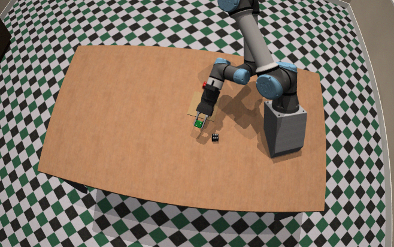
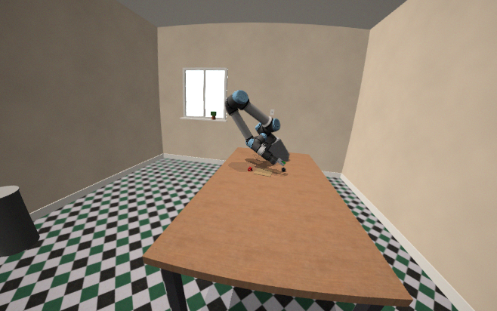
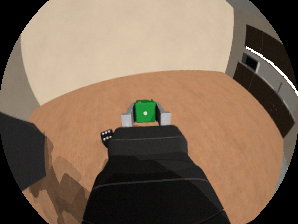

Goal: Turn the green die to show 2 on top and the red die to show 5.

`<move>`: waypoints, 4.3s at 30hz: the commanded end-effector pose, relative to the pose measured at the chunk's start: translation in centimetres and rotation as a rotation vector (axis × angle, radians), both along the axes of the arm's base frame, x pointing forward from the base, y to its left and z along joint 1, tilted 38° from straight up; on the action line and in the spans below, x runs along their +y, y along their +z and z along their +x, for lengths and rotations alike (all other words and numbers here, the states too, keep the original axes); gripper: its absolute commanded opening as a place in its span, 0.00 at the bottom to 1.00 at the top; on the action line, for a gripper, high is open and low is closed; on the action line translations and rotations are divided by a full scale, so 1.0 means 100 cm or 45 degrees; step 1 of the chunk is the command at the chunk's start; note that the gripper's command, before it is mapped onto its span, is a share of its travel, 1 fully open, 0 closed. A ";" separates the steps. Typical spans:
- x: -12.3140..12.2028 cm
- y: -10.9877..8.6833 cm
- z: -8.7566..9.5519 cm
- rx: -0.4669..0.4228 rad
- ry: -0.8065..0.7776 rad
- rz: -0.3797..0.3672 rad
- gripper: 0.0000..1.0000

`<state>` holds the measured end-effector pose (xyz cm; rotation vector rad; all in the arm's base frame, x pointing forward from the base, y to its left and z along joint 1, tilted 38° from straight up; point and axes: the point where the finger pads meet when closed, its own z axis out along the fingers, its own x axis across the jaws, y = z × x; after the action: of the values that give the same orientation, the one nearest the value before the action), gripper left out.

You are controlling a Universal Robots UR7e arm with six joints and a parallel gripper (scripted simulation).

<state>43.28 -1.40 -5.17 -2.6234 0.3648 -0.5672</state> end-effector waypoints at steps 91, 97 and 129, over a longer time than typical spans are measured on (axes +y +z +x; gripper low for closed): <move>-0.046 -0.060 0.005 -0.001 0.001 0.000 0.57; -0.046 -0.060 0.005 -0.001 0.001 0.000 0.57; -0.046 -0.060 0.005 -0.001 0.001 0.000 0.57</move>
<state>43.78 -6.04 -11.19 -2.6234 0.3649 -0.5669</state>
